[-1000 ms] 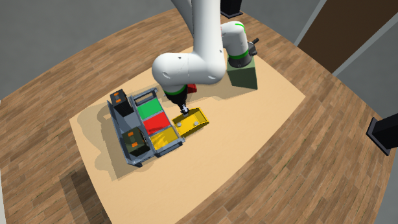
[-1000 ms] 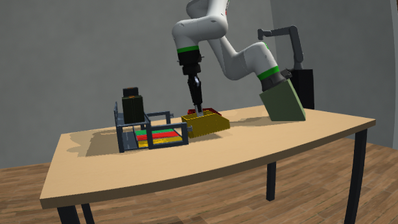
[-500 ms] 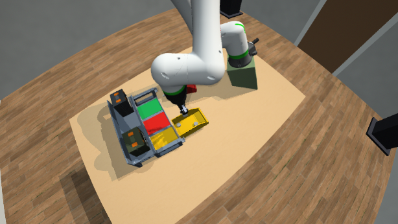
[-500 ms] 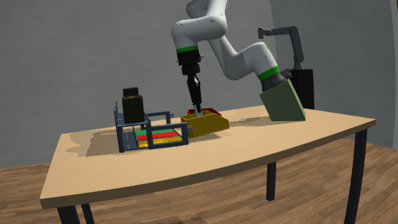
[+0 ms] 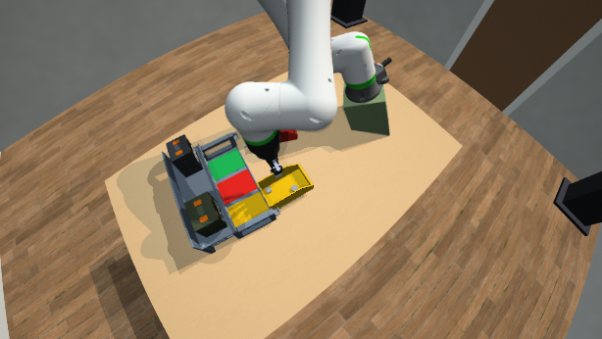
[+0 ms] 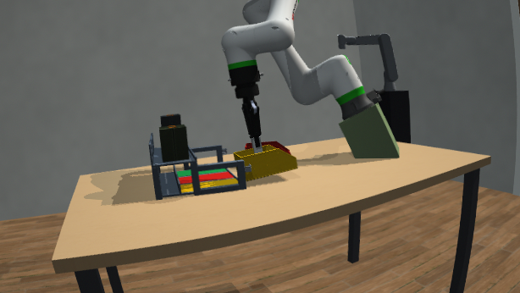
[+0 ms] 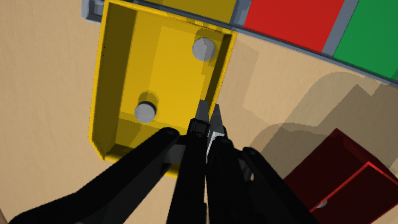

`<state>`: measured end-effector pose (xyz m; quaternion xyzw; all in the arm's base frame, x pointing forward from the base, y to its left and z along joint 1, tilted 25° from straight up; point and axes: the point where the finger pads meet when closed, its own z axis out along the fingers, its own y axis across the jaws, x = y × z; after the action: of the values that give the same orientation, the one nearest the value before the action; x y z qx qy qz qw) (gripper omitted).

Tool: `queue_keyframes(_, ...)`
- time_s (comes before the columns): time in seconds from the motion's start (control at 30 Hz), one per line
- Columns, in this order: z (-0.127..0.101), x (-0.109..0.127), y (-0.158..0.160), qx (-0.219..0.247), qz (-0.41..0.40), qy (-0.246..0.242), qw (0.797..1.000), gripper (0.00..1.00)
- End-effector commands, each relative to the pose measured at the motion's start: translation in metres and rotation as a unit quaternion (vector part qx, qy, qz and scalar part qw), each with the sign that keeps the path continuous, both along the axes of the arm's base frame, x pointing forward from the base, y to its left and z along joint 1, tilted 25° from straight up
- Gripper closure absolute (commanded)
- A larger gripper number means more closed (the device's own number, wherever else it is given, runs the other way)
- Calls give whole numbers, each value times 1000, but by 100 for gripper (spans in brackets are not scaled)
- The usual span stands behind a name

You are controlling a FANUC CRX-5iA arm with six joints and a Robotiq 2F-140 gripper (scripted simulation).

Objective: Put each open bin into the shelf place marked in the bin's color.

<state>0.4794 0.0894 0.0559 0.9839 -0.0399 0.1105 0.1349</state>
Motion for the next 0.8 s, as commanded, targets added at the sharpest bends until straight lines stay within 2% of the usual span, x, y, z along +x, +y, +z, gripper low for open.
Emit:
queue_keyframes(0.0,1,2,0,0,0,0,1000,100)
queue_keyframes(0.77,7,21,0,0,0,0,1000,100)
